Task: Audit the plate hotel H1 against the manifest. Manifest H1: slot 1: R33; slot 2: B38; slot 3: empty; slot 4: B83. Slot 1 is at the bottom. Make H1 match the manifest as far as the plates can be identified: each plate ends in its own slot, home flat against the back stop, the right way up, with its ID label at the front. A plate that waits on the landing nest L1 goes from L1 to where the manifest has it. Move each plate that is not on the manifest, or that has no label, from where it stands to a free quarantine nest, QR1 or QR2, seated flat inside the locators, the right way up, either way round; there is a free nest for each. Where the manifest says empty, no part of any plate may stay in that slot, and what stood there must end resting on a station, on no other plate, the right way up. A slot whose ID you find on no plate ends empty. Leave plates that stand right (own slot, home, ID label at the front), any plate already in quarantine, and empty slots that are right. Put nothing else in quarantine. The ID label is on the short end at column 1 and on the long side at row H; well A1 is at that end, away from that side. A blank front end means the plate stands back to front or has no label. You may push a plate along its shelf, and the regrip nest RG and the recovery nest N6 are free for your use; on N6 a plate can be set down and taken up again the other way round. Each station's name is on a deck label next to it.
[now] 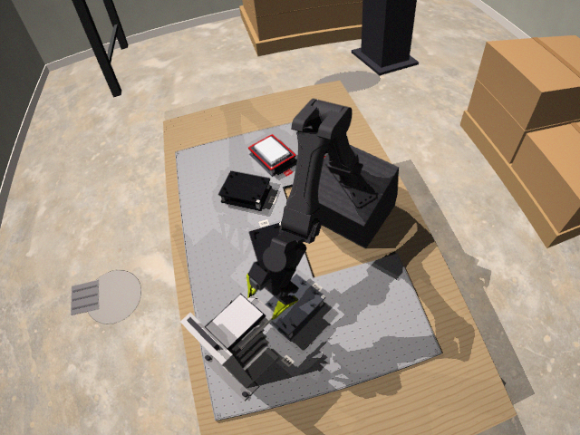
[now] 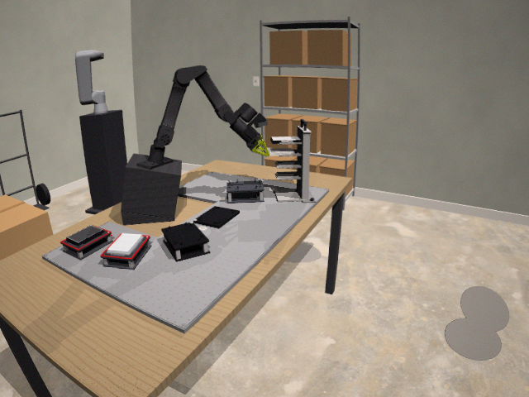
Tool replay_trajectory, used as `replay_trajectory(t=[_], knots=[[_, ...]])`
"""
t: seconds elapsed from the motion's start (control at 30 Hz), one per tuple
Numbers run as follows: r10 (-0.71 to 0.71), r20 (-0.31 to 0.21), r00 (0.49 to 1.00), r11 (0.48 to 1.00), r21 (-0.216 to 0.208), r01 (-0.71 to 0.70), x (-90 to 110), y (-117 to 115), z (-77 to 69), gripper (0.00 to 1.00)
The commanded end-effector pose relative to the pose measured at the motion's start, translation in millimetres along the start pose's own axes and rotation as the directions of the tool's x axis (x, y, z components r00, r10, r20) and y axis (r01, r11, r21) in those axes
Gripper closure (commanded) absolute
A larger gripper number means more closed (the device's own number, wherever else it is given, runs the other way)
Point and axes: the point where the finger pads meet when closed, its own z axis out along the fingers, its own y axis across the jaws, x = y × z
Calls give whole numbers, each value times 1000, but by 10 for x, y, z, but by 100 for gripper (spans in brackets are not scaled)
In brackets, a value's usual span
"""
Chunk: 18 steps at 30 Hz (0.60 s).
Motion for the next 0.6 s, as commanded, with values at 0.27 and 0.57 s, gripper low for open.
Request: replay_trajectory(t=[0.27, 0.57], knots=[[4, 16, 1000, 1000, -3, -4, 52, 26, -149, 14], [4, 16, 1000, 1000, -3, -4, 121, 25, -214, 14]])
